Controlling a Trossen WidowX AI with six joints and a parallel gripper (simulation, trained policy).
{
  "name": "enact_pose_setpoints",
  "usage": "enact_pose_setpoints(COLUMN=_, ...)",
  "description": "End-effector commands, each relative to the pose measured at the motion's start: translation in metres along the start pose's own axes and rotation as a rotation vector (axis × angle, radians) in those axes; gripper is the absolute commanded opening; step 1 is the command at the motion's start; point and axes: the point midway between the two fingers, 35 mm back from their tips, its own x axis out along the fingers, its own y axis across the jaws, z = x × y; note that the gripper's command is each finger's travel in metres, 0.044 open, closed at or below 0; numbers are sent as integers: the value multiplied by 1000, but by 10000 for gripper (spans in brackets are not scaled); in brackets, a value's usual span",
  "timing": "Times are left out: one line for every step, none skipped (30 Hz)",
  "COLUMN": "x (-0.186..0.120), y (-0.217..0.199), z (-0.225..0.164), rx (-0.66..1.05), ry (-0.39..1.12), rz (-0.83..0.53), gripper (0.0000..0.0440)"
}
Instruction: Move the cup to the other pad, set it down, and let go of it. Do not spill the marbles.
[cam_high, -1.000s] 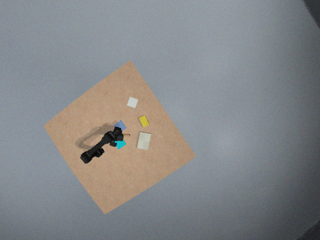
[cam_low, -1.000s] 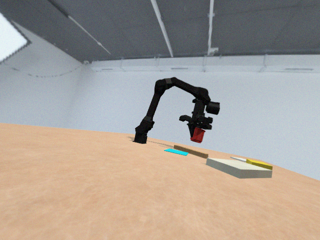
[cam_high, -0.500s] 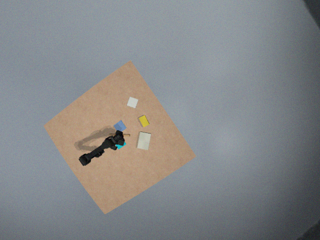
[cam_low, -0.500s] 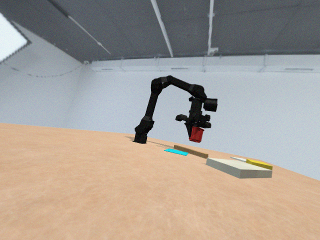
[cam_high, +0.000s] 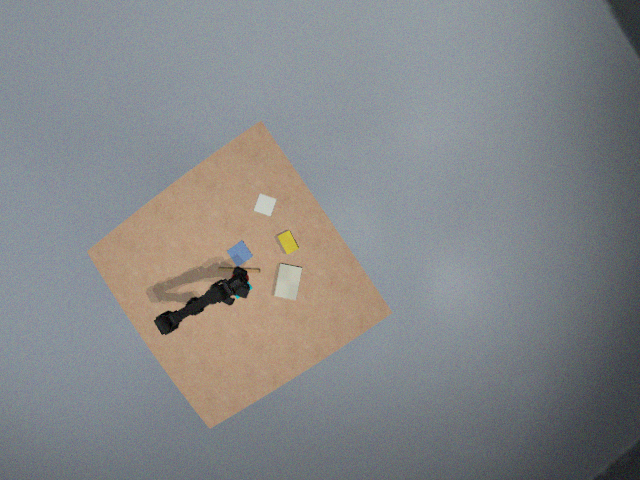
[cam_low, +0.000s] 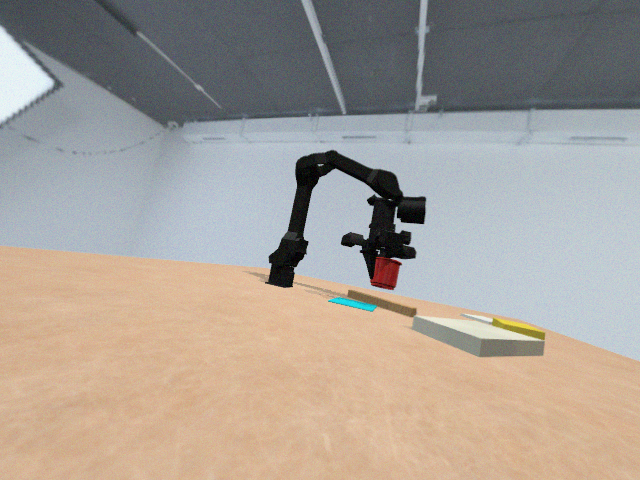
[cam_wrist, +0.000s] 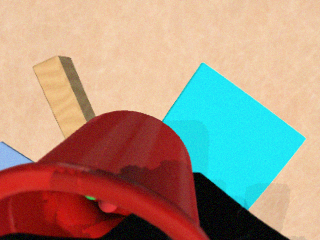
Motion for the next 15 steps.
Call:
enact_pose_setpoints(x=6, y=-7, z=1, rx=13, ry=-4, rz=9, gripper=0)
enact_pose_setpoints(x=7, y=-9, z=1, rx=17, ry=-4, rz=10, gripper=0)
enact_pose_setpoints(x=9, y=-10, z=0, rx=20, ry=-5, rz=11, gripper=0)
enact_pose_setpoints(x=11, y=-12, z=0, rx=24, ry=-6, rz=11, gripper=0)
enact_pose_setpoints(x=13, y=-14, z=0, rx=27, ry=-6, rz=12, gripper=0)
enact_pose_setpoints(x=15, y=-15, z=-1, rx=31, ry=-6, rz=12, gripper=0)
enact_pose_setpoints(x=17, y=-17, z=-1, rx=34, ry=-7, rz=12, gripper=0)
enact_pose_setpoints(x=19, y=-19, z=-2, rx=37, ry=-7, rz=13, gripper=0)
enact_pose_setpoints(x=21, y=-20, z=-2, rx=40, ry=-7, rz=13, gripper=0)
enact_pose_setpoints(x=24, y=-22, z=-3, rx=43, ry=-7, rz=13, gripper=0)
enact_pose_setpoints(x=26, y=-24, z=-4, rx=46, ry=-8, rz=13, gripper=0)
enact_pose_setpoints(x=28, y=-26, z=-5, rx=49, ry=-8, rz=12, gripper=0)
enact_pose_setpoints(x=30, y=-27, z=-6, rx=53, ry=-7, rz=12, gripper=0)
enact_pose_setpoints(x=32, y=-29, z=-7, rx=56, ry=-7, rz=11, gripper=0)
enact_pose_setpoints(x=34, y=-31, z=-8, rx=59, ry=-7, rz=10, gripper=0)
